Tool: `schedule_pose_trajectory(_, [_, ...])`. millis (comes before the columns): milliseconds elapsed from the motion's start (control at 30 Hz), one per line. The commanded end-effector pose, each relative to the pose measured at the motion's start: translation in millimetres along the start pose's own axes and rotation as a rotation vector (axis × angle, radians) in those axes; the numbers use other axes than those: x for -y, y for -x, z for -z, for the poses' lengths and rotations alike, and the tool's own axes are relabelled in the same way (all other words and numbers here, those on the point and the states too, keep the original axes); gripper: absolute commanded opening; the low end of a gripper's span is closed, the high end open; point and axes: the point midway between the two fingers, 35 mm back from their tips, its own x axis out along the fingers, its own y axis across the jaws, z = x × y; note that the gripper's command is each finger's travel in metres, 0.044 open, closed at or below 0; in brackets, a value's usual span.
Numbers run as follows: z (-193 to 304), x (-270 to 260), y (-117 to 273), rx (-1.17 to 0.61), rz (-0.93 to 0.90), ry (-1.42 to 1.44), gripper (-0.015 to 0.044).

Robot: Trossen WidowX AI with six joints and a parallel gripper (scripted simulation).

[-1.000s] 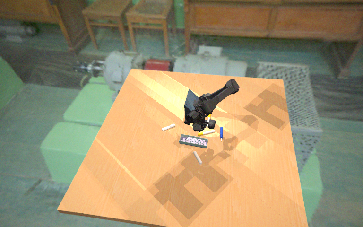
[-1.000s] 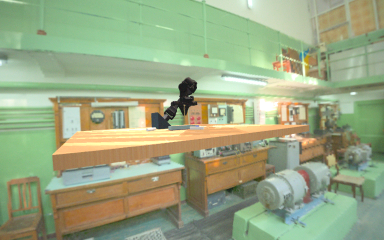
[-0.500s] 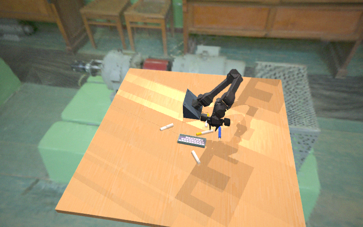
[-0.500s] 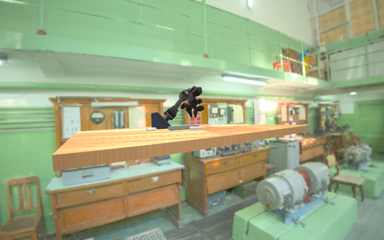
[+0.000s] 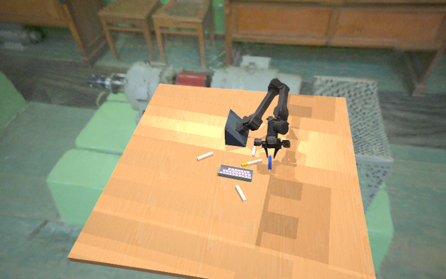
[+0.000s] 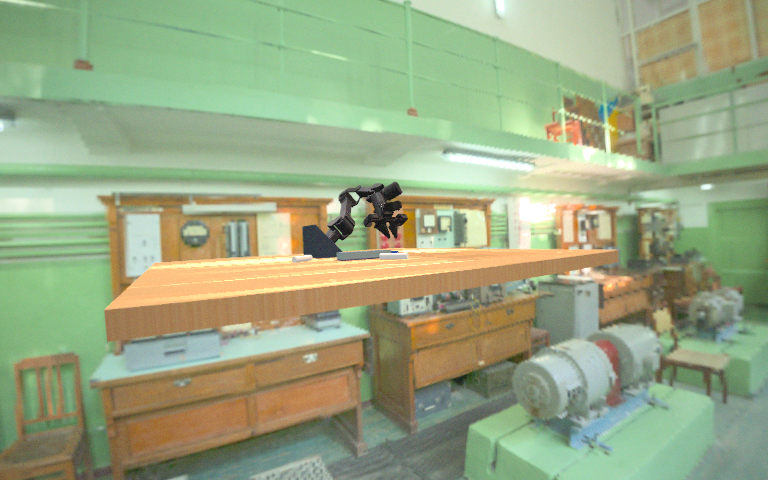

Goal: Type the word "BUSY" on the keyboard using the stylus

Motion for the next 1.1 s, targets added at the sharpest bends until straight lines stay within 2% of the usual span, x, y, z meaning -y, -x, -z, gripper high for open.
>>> schedule_pose_trajectory(0, [4,0,-2,0.003,-0.001,-0.007,0.015])
schedule_pose_trajectory(1067, [14,-1,-18,0.004,-0.003,-0.007,0.015])
